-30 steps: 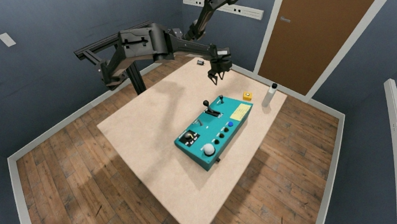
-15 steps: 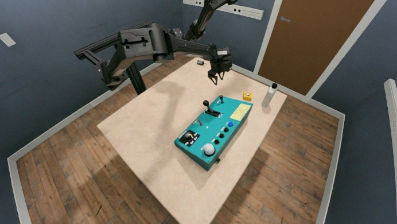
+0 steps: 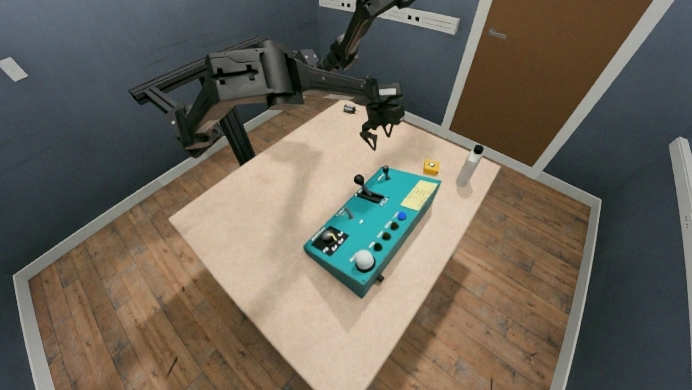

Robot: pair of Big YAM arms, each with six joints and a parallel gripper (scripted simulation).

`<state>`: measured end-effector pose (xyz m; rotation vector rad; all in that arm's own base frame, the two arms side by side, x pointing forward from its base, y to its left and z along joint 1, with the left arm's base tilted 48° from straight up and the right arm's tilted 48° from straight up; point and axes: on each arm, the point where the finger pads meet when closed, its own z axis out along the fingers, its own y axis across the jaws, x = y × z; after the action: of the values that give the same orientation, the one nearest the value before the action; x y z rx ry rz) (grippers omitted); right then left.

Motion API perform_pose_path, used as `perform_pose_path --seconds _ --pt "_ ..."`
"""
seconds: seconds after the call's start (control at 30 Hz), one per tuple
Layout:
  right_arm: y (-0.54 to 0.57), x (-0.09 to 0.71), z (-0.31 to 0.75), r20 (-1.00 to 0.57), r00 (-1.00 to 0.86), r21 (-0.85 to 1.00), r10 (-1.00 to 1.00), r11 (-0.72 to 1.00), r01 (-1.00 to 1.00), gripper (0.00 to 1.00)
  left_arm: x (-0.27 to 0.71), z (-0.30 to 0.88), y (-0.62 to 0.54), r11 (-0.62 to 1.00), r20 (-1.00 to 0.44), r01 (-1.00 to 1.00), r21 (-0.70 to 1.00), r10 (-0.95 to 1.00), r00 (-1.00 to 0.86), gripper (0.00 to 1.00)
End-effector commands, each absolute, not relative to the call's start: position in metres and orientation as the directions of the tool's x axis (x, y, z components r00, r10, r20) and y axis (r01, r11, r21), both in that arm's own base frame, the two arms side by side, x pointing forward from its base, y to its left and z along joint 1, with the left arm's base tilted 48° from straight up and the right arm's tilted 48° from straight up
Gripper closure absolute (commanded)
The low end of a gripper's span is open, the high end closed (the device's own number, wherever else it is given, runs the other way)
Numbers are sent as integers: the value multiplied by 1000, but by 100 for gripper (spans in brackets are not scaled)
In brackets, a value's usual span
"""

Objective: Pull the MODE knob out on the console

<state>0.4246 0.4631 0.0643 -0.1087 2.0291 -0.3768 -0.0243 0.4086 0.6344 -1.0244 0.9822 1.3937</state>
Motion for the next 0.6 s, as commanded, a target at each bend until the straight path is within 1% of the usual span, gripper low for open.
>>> perform_pose_path --seconds 0.0,0.57 --pt "473 428 90 -871 -449 -269 -202 959 91 0 -32 649 396 -82 -947 -997 0 321 -26 0" --pt "465 434 91 -867 -454 -279 -206 955 100 0 -32 649 396 -82 -947 -997 0 321 -26 0"
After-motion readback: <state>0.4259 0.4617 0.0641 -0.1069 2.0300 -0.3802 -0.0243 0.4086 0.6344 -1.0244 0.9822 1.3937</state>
